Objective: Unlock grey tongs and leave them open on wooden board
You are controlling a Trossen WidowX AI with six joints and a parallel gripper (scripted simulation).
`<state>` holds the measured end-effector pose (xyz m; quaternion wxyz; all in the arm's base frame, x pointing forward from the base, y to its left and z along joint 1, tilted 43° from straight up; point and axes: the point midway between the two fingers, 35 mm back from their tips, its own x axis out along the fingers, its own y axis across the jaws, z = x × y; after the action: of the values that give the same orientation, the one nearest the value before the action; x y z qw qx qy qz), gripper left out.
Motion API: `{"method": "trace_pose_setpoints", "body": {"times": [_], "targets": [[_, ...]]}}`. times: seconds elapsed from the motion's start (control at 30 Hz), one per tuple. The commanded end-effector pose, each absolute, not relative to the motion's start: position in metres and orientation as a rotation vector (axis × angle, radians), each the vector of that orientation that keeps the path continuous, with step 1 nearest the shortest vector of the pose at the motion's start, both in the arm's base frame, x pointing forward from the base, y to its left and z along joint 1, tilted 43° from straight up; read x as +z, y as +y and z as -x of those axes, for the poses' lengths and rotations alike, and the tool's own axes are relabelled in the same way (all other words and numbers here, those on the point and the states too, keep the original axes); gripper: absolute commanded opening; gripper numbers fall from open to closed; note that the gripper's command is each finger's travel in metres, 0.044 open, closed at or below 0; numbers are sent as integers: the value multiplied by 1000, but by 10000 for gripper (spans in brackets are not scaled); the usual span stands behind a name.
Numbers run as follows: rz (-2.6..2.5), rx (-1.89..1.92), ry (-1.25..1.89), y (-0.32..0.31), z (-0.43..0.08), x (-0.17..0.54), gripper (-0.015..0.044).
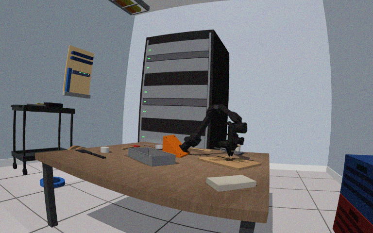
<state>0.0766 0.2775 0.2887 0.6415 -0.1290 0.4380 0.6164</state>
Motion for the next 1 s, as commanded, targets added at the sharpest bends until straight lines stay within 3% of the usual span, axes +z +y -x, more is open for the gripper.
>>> {"method": "trace_pose_setpoints", "body": {"times": [0.0, 0.43, 0.63, 0.97], "targets": [[294, 1406, 998, 277, -77, 289, 113], [294, 1406, 998, 277, -77, 289, 440], [302, 1393, 1000, 271, -93, 289, 440], [270, 1336, 988, 215, -183, 299, 440]]}}
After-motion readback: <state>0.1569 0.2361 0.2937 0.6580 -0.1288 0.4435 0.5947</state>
